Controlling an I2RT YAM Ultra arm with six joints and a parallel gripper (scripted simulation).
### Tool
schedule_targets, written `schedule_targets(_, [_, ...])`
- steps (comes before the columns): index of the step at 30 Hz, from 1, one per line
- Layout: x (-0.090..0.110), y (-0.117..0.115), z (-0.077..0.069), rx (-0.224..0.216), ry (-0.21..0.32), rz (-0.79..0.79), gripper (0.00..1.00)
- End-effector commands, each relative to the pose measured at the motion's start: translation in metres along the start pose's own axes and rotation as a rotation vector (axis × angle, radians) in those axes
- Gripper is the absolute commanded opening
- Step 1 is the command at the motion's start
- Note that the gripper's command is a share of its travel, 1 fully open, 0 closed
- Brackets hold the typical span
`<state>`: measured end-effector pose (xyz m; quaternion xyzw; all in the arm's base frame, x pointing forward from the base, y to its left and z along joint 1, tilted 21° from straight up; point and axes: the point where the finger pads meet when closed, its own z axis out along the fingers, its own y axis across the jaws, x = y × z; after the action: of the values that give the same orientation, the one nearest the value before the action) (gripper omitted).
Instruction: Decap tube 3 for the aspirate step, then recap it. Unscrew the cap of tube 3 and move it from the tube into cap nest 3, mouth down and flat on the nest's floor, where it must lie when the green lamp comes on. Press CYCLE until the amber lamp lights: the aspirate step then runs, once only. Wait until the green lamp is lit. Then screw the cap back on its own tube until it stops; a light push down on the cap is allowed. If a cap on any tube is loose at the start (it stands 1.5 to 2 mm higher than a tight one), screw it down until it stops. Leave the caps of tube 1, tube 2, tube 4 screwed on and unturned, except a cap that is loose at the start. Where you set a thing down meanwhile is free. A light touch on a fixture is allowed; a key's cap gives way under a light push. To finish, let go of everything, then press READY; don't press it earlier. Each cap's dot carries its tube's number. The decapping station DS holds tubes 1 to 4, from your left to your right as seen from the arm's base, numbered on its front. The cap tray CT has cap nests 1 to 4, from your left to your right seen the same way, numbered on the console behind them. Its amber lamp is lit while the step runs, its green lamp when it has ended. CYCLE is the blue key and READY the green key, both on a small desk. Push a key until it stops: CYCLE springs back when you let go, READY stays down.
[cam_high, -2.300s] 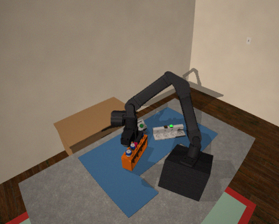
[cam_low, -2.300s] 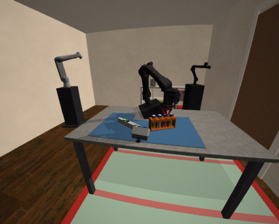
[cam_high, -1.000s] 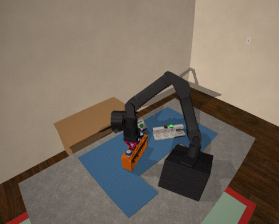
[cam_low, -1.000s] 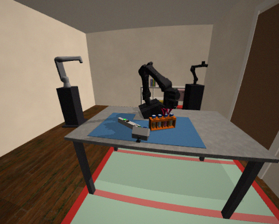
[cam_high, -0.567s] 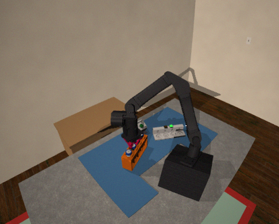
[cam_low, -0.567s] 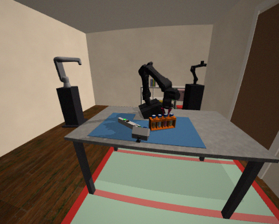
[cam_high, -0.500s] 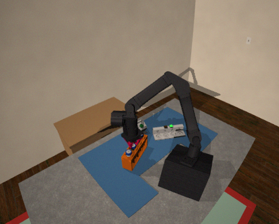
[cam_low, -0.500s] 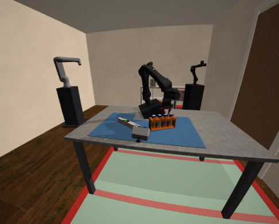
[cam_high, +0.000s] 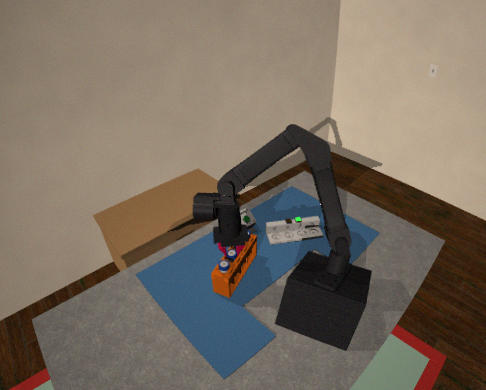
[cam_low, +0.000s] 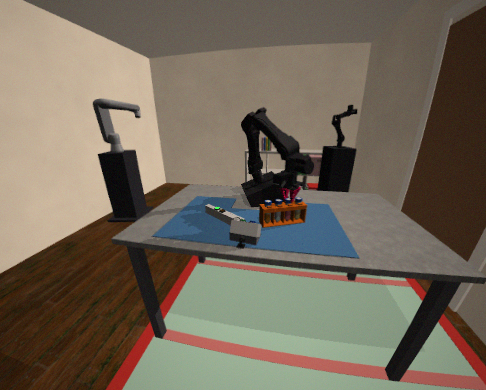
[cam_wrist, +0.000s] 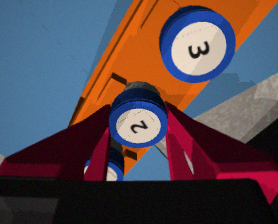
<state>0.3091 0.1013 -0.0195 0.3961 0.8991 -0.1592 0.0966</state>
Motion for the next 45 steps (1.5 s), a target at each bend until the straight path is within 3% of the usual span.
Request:
schedule_targets(1, [0.000,0.002,-0.002,-0.010,0.000,0.054,0.00])
schedule_targets(3, [0.000,0.002,-0.002,-0.010,0.000,0.054,0.00])
schedule_targets(4, [0.000,0.002,-0.002,-0.010,0.000,0.054,0.49])
schedule_targets(14, [0.000,0.002,-0.002,-0.010,0.000,0.054,0.49])
schedule_targets(18, [0.000,0.002,-0.008,-0.010,0.000,0.054,0.49])
schedule_targets(31, [0.000,0.001,-0.047,-0.010,0.000,0.054,0.49])
schedule_targets(39, [0.000,0.001,-0.048,-0.010,0.000,0.054,0.49])
schedule_targets(43, [-0.028,-0.016,-0.048,-0.009,-0.002,-0.280,0.49])
schedule_targets(45, [-0.035,-0.020,-0.048,-0.009,-0.003,-0.363,0.49])
